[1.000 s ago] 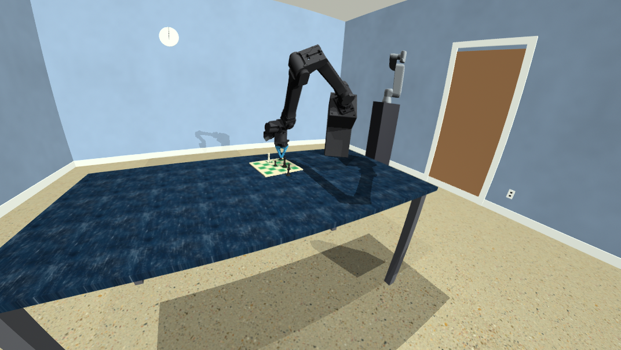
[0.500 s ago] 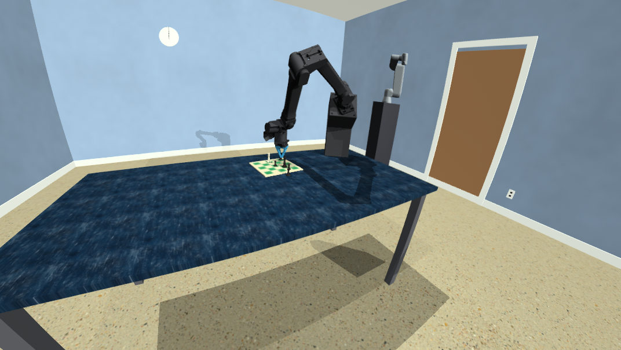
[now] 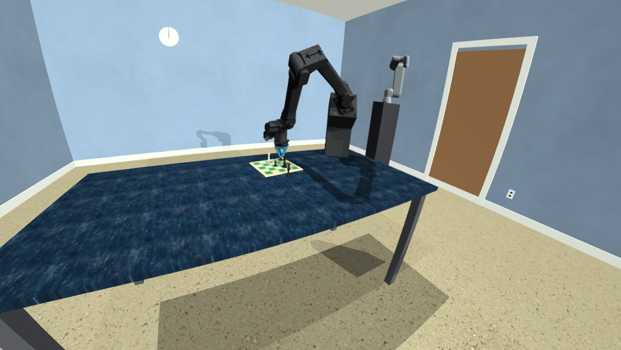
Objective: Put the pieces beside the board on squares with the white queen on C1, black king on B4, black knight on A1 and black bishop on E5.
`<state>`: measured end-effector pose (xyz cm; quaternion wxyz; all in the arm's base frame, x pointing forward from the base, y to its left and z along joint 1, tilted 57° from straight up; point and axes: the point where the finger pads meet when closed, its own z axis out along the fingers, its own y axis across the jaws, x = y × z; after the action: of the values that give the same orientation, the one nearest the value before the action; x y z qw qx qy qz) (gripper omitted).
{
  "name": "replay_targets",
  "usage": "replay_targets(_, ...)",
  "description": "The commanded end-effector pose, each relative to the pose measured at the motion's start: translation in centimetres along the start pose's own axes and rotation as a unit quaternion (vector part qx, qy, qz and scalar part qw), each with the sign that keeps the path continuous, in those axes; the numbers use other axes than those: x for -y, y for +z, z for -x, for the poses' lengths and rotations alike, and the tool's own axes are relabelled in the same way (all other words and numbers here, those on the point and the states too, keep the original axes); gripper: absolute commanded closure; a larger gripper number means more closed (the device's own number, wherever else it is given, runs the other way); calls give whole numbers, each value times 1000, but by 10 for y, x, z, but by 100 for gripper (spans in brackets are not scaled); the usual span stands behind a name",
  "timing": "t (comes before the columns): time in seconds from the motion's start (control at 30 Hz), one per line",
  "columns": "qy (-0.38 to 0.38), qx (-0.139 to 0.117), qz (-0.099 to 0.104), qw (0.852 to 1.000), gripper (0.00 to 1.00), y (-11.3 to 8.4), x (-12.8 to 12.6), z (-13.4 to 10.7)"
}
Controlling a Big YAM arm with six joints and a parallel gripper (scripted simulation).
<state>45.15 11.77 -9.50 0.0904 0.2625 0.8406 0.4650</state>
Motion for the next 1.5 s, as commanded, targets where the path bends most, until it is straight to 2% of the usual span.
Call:
replay_targets(0.0,7,2,0,1000,72,2,1,1)
replay_targets(0.03,7,2,0,1000,72,2,1,1)
replay_targets(0.07,7,2,0,1000,65,2,1,1)
replay_targets(0.4,8,3,0,1000,65,0,1,2)
replay_targets(0.5,9,10,1,1000,65,-16,2,5)
replay_targets(0.57,9,10,1,1000,65,-16,2,5)
replay_targets(0.7,7,10,0,1000,65,-29,3,3)
replay_targets(1.07,4,12,2,1000,65,-85,0,5)
replay_targets(1.3,2,13,3,1000,65,-98,-1,7)
replay_targets(1.47,2,13,3,1000,65,-101,-1,7)
